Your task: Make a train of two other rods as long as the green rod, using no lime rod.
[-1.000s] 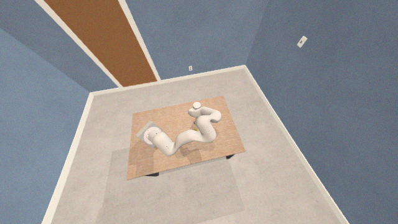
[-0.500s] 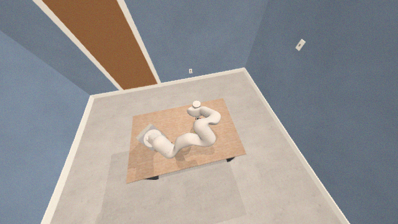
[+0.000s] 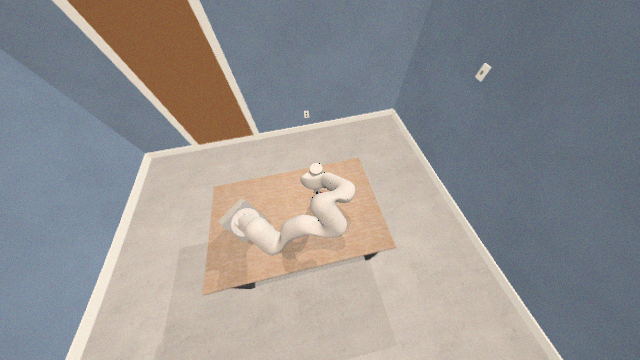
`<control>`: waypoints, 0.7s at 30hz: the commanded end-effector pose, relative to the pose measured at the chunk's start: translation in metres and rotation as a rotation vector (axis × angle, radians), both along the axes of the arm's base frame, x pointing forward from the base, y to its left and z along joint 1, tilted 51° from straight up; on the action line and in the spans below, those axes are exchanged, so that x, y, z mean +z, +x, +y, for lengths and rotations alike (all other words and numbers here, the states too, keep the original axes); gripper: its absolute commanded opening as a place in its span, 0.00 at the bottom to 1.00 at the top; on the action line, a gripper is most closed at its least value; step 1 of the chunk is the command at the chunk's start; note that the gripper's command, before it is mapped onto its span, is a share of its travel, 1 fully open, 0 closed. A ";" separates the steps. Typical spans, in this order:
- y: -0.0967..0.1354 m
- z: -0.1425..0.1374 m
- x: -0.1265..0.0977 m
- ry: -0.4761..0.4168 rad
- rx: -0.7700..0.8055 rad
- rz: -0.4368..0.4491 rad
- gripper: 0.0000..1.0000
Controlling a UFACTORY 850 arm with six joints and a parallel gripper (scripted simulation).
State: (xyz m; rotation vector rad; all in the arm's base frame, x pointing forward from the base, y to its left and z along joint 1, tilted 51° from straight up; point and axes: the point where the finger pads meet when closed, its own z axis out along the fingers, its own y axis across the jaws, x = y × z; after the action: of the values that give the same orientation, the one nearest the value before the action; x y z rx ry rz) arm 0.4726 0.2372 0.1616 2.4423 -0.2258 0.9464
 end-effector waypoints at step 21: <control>-0.028 -0.052 0.018 0.380 -0.396 -0.334 0.04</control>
State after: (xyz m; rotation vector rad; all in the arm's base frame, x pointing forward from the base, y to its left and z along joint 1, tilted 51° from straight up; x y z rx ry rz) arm 0.4461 0.1873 0.1779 2.4091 -1.0028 1.1704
